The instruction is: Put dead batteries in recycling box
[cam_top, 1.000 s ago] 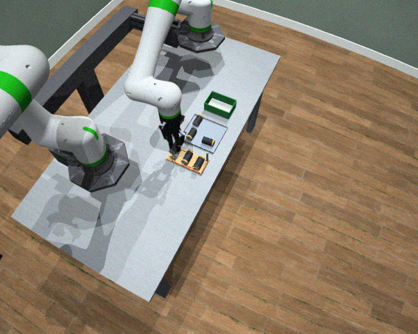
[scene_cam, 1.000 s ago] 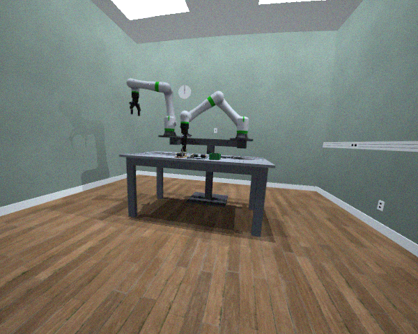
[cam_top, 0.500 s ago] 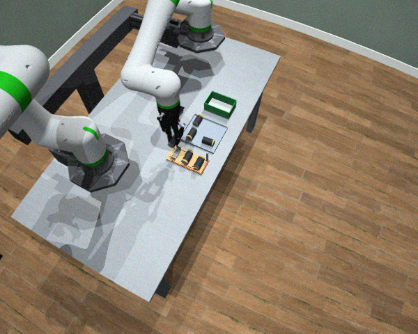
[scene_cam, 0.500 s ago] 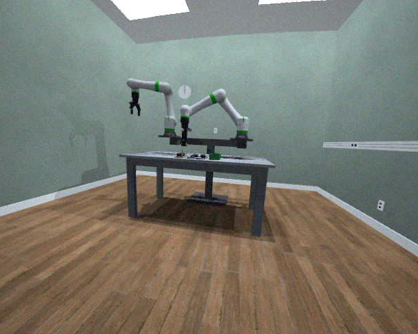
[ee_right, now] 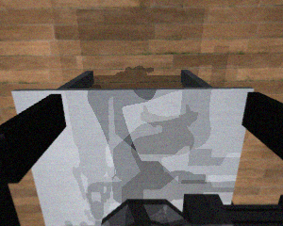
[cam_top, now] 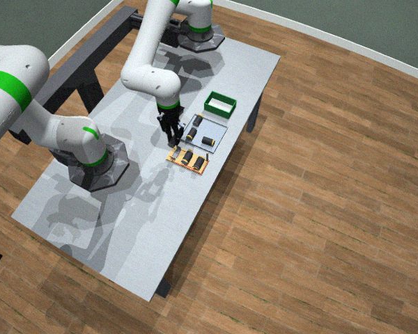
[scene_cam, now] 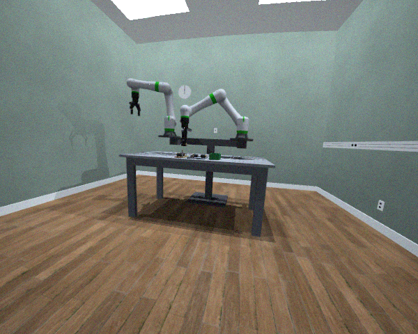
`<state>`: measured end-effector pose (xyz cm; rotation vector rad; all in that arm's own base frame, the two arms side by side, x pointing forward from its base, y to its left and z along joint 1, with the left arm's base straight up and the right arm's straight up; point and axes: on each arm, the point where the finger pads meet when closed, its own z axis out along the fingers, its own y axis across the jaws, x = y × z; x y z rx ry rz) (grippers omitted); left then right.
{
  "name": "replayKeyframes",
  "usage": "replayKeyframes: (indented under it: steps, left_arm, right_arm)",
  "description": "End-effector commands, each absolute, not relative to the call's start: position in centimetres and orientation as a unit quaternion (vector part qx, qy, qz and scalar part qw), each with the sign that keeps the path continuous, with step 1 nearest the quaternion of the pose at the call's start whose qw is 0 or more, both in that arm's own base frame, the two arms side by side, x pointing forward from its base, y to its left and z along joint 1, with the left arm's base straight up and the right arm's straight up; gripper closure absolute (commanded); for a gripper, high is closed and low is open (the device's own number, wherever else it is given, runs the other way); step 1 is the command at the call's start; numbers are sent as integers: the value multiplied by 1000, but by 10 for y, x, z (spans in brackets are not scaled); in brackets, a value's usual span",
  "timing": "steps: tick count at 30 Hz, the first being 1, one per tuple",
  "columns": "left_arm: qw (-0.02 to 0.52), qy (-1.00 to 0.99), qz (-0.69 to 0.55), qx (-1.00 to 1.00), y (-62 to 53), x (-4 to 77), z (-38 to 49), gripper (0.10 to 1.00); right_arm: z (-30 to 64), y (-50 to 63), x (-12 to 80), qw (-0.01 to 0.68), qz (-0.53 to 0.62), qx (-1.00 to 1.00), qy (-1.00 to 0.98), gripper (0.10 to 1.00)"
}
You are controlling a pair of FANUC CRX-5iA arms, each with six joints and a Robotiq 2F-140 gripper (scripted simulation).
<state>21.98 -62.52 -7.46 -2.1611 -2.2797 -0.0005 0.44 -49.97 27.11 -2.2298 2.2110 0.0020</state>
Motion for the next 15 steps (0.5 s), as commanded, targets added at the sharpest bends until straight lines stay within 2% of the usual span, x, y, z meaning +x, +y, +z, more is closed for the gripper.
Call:
replayKeyframes:
  steps: [1,15]
  left_arm:
    - [-1,-726,0,-688,-626,220,-73,854]
    - [-1,-726,0,-688,-570,240,-73,854]
  right_arm:
    - [272,-500,4,0,0,-710,704,98]
    - [272,-500,4,0,0,-710,704,98]
